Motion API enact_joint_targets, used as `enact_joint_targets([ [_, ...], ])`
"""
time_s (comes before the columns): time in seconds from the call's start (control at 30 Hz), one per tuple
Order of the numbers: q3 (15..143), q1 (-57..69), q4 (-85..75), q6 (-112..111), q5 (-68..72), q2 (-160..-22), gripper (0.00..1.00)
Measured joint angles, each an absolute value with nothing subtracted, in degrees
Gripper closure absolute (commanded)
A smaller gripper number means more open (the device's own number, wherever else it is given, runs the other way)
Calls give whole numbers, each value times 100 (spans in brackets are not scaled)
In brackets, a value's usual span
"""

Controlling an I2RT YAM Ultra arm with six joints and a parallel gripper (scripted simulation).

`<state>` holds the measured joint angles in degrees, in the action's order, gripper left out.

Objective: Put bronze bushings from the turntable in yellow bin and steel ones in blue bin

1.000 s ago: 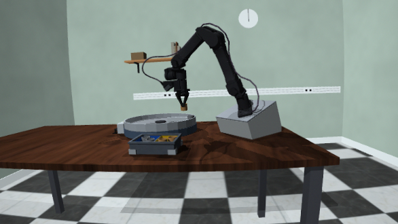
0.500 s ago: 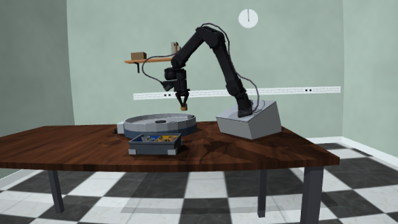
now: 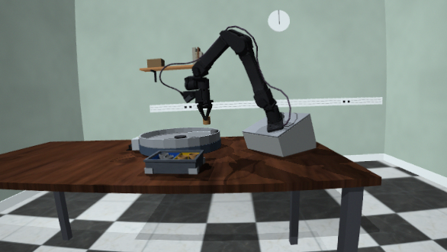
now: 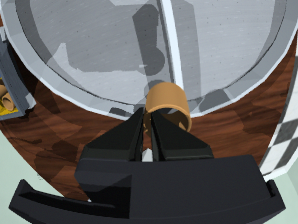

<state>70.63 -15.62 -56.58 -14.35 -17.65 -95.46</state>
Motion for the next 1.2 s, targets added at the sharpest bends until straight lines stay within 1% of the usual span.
enact_joint_targets([
  [0.33,7008,-1358,-5666,-1111,-1730,-9491,100],
  [0.57,6901,-987,-5645,-532,-1699,-9286,100],
  [0.9,6818,-349,-5629,690,-1601,-9002,100],
  [1.2,6801,657,-5629,2375,-1472,-8759,100],
])
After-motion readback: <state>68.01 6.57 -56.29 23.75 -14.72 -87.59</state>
